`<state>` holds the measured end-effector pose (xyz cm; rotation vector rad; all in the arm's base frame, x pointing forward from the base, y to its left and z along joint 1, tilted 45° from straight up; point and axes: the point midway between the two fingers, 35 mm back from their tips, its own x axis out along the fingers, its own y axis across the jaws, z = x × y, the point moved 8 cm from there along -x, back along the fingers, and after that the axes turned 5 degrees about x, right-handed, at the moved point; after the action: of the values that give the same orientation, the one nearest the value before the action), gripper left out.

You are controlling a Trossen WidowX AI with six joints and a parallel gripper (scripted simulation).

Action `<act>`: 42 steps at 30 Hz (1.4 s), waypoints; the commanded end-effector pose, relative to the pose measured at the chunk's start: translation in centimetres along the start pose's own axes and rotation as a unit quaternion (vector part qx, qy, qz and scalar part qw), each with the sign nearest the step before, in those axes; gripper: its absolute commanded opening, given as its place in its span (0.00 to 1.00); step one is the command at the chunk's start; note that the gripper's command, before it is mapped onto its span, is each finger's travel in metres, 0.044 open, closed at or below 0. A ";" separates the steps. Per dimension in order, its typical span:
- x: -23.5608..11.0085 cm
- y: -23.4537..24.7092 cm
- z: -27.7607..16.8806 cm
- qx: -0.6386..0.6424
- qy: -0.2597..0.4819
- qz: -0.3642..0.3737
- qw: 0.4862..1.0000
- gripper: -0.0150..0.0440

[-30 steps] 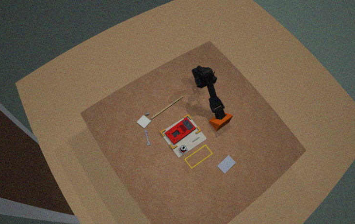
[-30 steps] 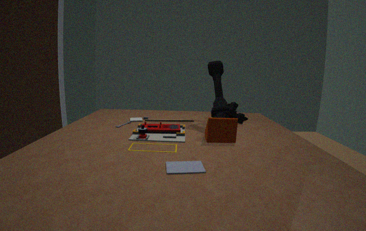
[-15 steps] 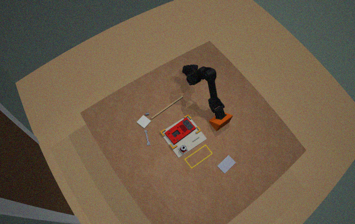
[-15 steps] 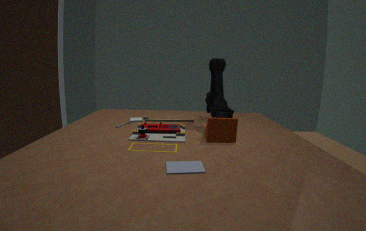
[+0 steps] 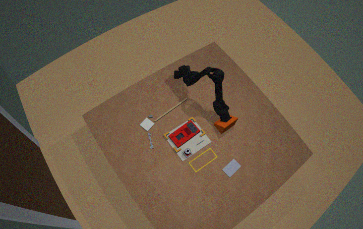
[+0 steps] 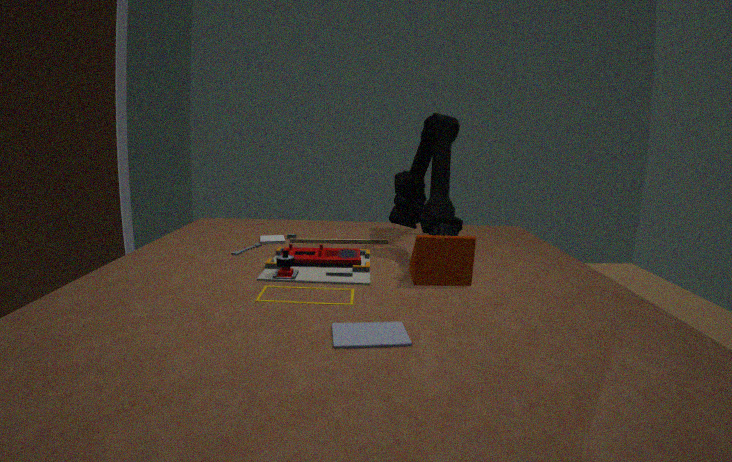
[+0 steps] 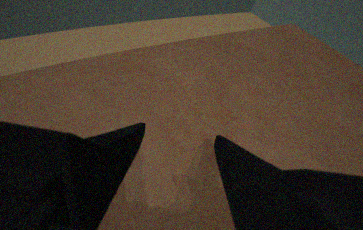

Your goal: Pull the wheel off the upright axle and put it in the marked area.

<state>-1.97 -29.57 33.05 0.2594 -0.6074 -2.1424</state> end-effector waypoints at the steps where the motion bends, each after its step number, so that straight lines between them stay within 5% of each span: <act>1: -1.1 2.1 -0.6 -0.018 0.031 0.041 0.999 0.76; 24: -11.8 14.4 -5.2 -0.077 0.264 0.296 0.915 0.76; 42: -24.9 17.1 -14.4 -0.117 0.471 0.263 0.833 0.76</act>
<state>28.72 -24.36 30.10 0.7973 0.1023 -1.2922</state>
